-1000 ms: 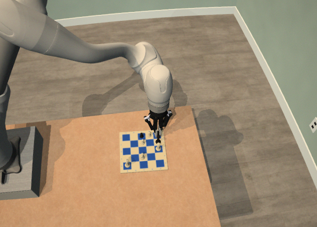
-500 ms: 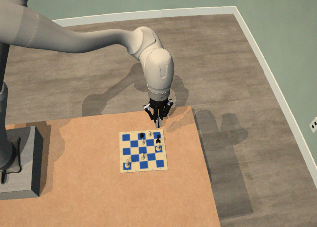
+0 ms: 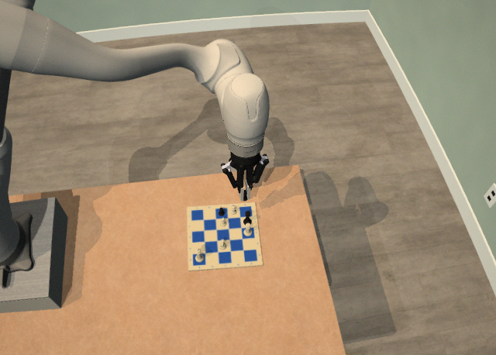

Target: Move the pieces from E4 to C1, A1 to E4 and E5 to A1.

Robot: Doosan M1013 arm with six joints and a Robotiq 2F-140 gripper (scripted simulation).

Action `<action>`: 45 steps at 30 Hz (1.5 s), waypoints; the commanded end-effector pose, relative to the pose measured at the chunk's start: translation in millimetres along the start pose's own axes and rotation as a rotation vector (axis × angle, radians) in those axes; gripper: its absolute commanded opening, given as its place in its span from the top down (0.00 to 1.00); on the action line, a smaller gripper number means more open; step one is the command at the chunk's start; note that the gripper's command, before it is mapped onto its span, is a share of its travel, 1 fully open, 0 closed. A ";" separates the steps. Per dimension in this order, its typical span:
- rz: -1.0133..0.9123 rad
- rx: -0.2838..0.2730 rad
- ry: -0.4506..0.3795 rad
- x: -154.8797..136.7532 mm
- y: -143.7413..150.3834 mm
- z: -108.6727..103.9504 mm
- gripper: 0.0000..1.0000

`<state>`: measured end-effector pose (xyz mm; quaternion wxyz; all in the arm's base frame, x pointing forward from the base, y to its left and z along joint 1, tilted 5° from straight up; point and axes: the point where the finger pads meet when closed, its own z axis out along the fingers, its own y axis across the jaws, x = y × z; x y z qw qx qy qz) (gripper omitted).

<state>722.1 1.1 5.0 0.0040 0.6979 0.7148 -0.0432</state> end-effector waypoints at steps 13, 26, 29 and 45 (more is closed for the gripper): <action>0.185 0.000 0.000 -73.4 -162.2 0.0 1.00; 0.185 0.000 0.000 -73.4 -162.2 0.6 1.00; 0.185 0.000 0.000 -73.4 -162.2 3.8 1.00; 0.185 0.000 0.000 -73.4 -162.2 60.1 1.00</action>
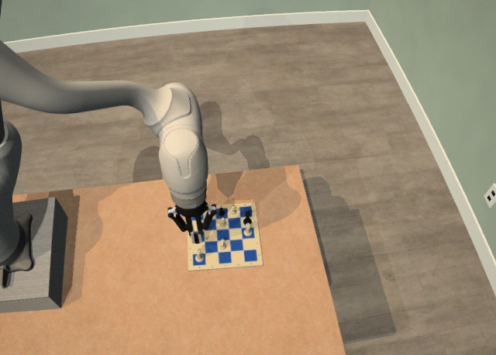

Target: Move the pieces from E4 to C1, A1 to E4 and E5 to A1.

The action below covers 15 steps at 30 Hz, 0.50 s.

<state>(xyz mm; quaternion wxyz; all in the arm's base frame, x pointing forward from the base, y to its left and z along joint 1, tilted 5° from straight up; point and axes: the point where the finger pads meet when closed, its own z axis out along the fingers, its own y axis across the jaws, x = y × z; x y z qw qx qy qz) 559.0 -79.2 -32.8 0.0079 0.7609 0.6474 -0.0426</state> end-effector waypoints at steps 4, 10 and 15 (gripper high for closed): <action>0.000 0.000 0.000 0.0 0.3 25.3 1.00; 0.000 0.000 0.000 0.0 0.3 37.3 1.00; 0.000 0.000 0.000 0.0 0.3 43.6 1.00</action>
